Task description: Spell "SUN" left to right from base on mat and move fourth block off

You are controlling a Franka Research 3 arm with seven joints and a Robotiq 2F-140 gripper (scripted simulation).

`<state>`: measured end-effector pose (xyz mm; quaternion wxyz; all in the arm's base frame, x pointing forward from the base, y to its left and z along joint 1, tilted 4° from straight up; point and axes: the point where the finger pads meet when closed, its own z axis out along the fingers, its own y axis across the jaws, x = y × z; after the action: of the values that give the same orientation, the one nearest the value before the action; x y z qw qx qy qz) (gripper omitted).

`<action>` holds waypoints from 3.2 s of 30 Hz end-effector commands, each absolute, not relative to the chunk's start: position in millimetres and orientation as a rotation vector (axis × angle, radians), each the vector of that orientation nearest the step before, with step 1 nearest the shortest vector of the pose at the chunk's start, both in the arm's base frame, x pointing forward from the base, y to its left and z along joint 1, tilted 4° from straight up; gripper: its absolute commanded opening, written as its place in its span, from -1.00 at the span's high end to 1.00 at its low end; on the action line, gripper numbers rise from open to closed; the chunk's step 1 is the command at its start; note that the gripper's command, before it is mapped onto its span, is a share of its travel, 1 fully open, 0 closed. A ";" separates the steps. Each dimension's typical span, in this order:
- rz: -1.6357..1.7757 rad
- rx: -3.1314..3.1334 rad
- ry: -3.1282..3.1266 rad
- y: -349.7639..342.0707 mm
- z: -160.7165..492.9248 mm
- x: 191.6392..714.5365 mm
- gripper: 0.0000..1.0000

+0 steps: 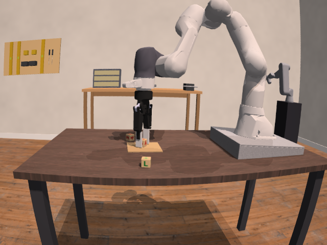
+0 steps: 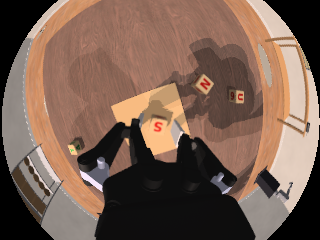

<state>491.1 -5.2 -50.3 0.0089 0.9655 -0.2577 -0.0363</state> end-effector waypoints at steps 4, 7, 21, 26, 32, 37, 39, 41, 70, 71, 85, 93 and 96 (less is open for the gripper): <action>-0.108 3.014 -0.813 -6.0 -50.5 492.5 0.20; -0.108 3.014 -0.813 -6.0 -50.5 492.5 0.20; -0.108 3.014 -0.813 -6.0 -50.5 492.5 0.20; -0.108 3.014 -0.813 -6.0 -50.5 492.5 0.20; -0.108 3.014 -0.813 -6.0 -50.5 492.5 0.44; -0.108 3.014 -0.813 -6.0 -50.5 492.5 0.44; -0.108 3.014 -0.813 -6.0 -50.5 492.5 0.44; -0.108 3.014 -0.813 -6.0 -50.5 492.5 0.44; -0.108 3.014 -0.813 -6.0 -50.5 492.5 0.68; -0.108 3.014 -0.813 -6.0 -50.5 492.5 0.68; -0.108 3.014 -0.813 -6.0 -39.3 493.3 0.68; -0.108 3.014 -0.813 -6.1 16.6 497.3 0.68; -0.108 3.014 -0.813 -6.1 23.5 497.8 0.68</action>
<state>508.1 -7.1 20.3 0.0075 0.9611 -0.2756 -0.0177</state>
